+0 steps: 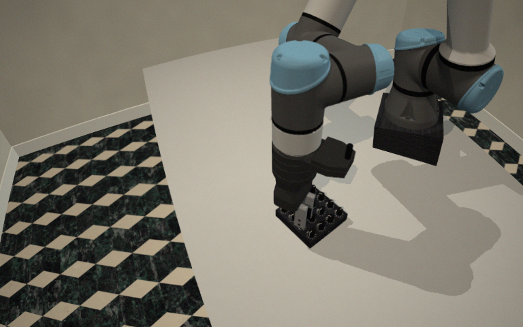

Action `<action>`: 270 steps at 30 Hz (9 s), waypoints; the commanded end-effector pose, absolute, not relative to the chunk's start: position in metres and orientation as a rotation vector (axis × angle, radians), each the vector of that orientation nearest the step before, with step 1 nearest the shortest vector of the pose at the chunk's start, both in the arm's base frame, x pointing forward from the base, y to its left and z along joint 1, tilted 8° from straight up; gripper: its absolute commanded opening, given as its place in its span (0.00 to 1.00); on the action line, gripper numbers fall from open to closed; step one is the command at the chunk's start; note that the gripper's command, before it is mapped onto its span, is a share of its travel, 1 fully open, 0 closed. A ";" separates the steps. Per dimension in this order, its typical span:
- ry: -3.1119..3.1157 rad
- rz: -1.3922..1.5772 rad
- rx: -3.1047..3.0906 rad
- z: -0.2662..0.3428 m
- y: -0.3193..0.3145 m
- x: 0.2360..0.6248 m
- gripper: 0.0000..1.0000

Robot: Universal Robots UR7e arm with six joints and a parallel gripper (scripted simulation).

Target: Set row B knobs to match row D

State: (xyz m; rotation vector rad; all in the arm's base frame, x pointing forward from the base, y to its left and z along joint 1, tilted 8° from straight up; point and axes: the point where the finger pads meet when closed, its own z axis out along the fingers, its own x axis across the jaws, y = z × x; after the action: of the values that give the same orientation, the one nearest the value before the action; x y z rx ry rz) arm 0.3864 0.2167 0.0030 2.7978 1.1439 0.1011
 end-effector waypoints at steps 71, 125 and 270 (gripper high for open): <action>1.144 0.103 2.798 -0.009 0.216 0.388 0.30; 1.683 0.065 2.498 -0.009 0.216 0.388 0.30; 2.206 0.018 2.042 0.142 0.229 0.372 1.00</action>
State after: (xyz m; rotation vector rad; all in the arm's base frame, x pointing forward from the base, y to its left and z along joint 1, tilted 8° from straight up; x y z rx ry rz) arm 0.3721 0.2285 0.1414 2.0416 2.2060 0.0199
